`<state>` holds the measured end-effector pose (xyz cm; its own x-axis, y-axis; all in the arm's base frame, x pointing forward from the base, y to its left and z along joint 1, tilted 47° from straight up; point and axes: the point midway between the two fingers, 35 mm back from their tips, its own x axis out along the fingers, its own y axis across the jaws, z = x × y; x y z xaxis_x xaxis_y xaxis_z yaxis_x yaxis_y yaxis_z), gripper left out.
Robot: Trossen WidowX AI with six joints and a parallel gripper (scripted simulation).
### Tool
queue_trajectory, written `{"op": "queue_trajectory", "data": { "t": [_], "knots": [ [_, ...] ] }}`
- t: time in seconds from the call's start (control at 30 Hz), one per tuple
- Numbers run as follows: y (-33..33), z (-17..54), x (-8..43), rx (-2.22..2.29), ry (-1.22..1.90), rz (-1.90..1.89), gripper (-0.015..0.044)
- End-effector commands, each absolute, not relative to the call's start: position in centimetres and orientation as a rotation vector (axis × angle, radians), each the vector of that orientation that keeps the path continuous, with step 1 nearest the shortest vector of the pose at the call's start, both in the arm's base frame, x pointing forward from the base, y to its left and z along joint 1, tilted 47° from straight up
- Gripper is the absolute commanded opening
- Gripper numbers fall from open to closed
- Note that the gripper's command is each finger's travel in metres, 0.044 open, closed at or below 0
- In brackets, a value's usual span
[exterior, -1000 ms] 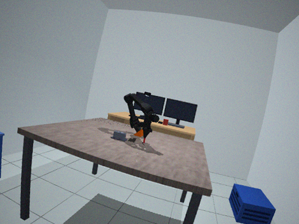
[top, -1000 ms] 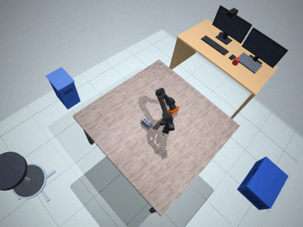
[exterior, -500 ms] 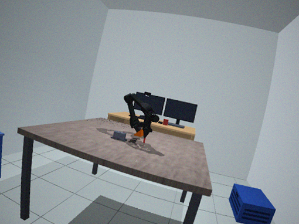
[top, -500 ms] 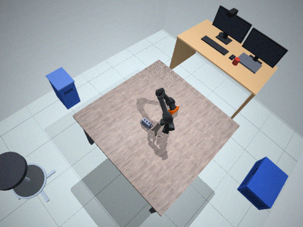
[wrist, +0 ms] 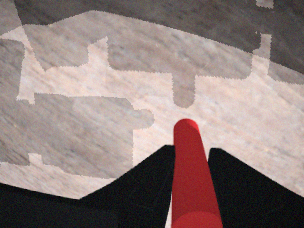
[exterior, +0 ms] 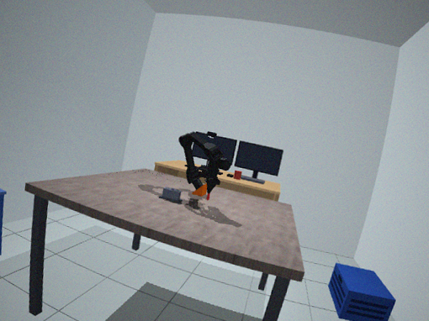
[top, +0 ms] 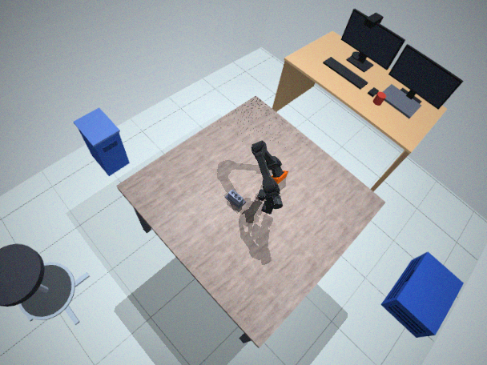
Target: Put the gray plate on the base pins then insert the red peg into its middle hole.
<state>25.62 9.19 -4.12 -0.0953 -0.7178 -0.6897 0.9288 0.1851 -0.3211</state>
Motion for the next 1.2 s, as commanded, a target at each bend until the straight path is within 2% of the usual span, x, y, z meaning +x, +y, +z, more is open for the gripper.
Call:
{"op": "queue_trajectory", "data": {
  "t": [0.0, 0.4, 1.17],
  "knots": [
    [10.2, -3.4, 25.8, 0.307, 0.902, -1.418, 0.0000],
    [13.0, -1.0, 26.4, 0.307, 0.903, -1.418, 0.0000],
    [9.2, 2.1, 29.8, 0.341, 0.905, -1.407, 0.0000]
  ]
}}
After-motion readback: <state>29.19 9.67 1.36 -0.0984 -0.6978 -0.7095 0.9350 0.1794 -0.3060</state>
